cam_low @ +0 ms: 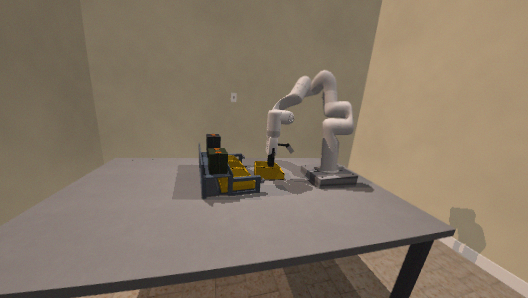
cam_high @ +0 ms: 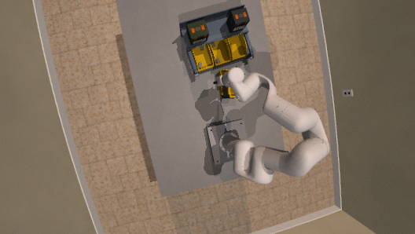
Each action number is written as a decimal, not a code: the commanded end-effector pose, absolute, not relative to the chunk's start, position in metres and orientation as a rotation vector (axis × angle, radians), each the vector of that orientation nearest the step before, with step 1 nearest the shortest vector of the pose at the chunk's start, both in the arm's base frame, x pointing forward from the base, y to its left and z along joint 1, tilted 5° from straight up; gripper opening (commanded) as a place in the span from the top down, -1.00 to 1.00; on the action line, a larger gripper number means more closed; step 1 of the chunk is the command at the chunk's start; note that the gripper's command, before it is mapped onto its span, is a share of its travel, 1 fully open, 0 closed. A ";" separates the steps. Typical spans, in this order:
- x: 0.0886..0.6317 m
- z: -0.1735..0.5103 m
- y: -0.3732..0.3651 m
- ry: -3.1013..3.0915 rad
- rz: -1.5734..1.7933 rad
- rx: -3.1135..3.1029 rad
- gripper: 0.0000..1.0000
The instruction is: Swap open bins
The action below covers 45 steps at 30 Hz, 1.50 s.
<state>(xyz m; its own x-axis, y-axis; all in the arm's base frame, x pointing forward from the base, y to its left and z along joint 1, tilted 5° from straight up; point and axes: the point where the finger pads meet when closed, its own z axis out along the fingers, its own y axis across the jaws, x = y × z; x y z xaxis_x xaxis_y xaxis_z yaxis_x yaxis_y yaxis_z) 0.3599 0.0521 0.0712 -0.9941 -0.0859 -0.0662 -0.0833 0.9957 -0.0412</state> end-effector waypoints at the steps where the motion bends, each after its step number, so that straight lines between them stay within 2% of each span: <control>1: 0.361 0.072 0.053 3.068 -0.059 -0.131 0.49; 45: 0.363 0.058 0.052 3.068 -0.059 -0.131 0.49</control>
